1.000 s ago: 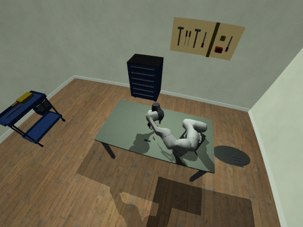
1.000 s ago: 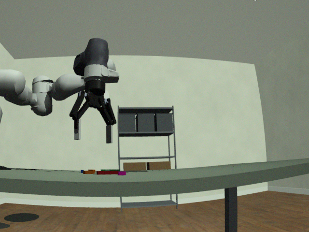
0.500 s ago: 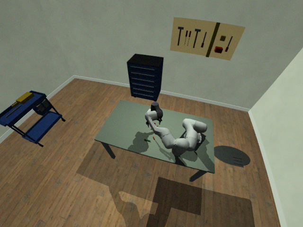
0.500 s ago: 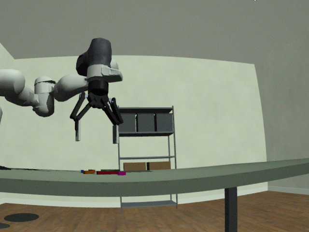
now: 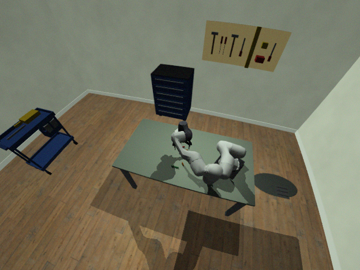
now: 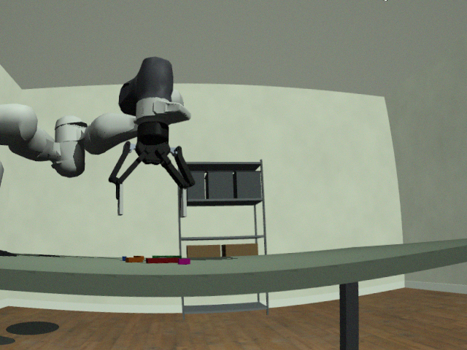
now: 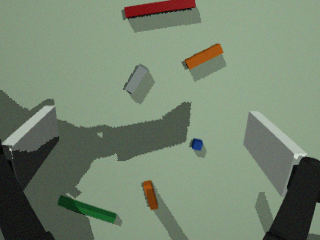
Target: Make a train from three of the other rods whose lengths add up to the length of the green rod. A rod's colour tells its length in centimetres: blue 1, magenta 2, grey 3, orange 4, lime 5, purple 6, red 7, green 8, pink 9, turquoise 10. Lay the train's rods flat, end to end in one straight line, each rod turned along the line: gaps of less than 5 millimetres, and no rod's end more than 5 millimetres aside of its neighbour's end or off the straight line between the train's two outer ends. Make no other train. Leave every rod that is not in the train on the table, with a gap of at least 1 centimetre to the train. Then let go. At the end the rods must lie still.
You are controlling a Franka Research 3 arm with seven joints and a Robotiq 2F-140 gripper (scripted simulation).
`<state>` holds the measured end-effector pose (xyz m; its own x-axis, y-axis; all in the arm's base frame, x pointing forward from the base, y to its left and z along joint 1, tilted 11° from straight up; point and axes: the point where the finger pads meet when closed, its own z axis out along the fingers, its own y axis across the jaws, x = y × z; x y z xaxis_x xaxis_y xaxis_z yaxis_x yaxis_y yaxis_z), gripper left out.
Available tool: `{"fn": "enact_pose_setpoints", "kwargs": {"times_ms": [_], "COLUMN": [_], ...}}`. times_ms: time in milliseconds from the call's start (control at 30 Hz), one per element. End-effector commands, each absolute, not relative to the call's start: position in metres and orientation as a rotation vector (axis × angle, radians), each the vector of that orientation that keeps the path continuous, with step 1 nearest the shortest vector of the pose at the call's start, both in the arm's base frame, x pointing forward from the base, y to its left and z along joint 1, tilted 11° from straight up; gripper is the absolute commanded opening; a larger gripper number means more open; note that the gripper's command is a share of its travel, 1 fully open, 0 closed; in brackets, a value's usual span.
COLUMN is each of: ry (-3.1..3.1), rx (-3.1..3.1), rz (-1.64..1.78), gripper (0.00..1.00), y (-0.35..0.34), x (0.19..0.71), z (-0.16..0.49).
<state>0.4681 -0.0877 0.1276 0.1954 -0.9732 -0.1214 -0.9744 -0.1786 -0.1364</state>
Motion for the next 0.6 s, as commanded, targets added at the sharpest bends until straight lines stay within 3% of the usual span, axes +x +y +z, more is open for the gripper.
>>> {"fn": "enact_pose_setpoints", "kwargs": {"times_ms": [0,567], "ry": [2.069,2.330], "rx": [-2.117,-1.825], "rz": [0.038,0.078], "gripper": [1.00,1.00], "y": [-0.088,-0.095], "x": [0.471,0.483], "z": [0.126,0.121]}}
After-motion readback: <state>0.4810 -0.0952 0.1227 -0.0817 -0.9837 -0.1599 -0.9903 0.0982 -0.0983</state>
